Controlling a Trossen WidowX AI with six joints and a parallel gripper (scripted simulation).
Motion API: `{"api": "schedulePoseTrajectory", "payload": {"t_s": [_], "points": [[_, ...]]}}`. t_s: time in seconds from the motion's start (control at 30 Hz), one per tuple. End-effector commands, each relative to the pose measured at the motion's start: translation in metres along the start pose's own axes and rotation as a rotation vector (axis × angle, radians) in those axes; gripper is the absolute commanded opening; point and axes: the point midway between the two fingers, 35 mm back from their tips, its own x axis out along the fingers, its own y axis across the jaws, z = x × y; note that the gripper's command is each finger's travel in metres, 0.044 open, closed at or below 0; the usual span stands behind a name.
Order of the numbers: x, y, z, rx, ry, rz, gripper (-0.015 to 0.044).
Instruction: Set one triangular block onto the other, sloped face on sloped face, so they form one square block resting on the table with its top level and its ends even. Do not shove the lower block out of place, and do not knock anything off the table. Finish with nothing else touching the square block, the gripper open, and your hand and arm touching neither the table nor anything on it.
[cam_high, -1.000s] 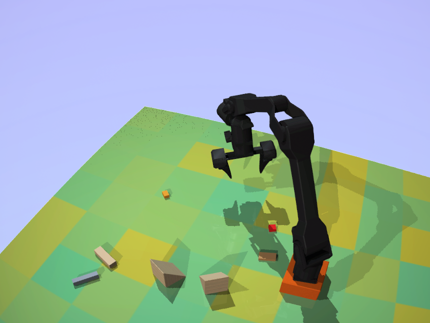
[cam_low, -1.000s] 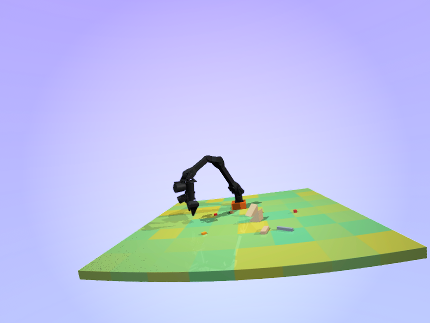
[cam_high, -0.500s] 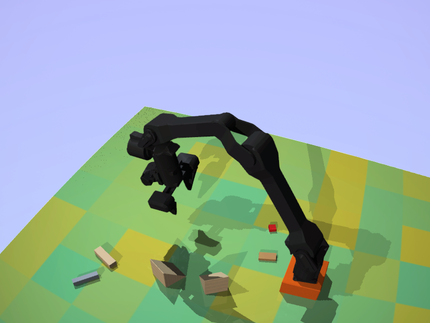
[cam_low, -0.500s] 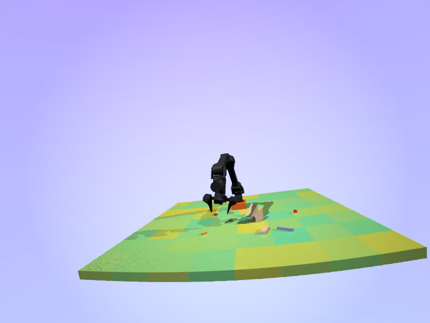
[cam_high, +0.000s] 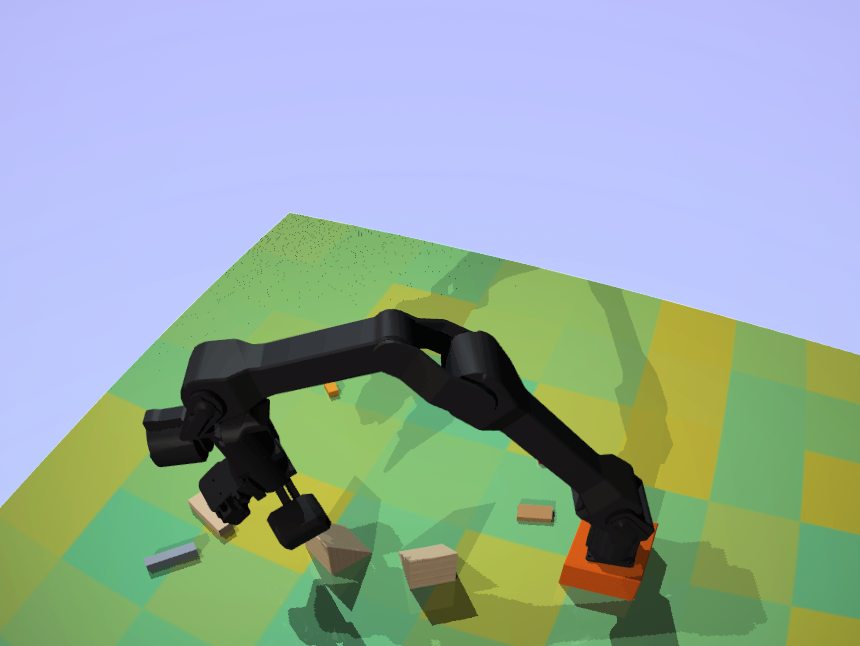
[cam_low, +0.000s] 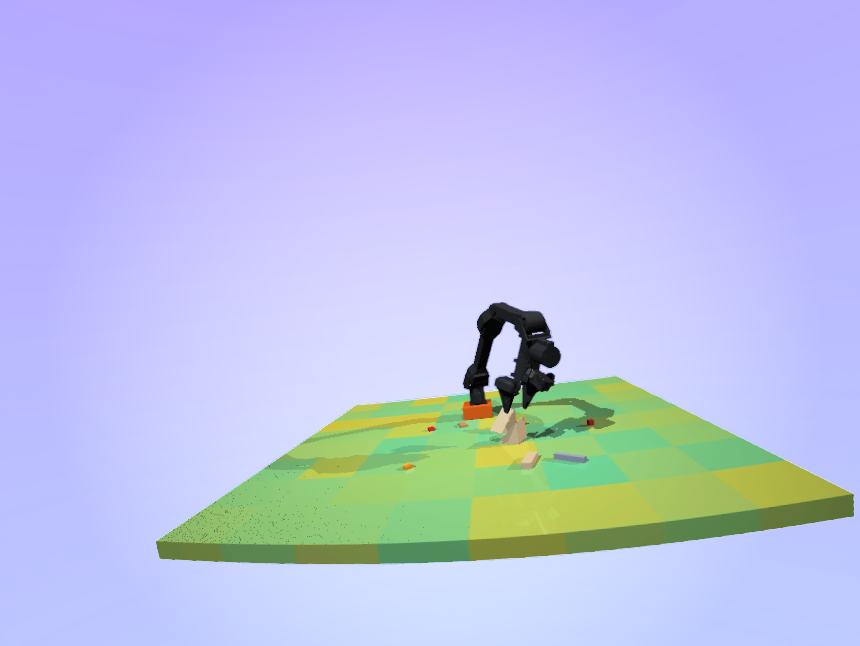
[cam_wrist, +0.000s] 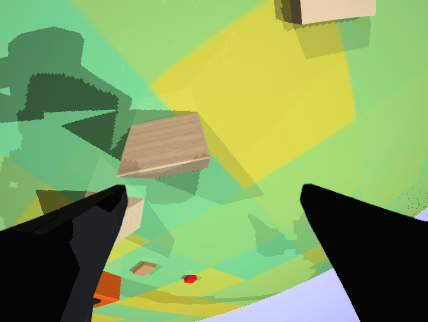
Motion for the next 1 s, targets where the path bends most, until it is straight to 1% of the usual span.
{"api": "schedulePoseTrajectory", "payload": {"t_s": [0.0, 0.2, 0.97], "points": [[-0.01, 0.023, 0.012, -0.133, 0.016, -0.022, 0.044], [-0.009, 0.023, 0.012, -0.133, 0.017, -0.022, 0.044], [0.027, 0.024, 0.012, -0.156, 0.05, 0.007, 0.044]]}}
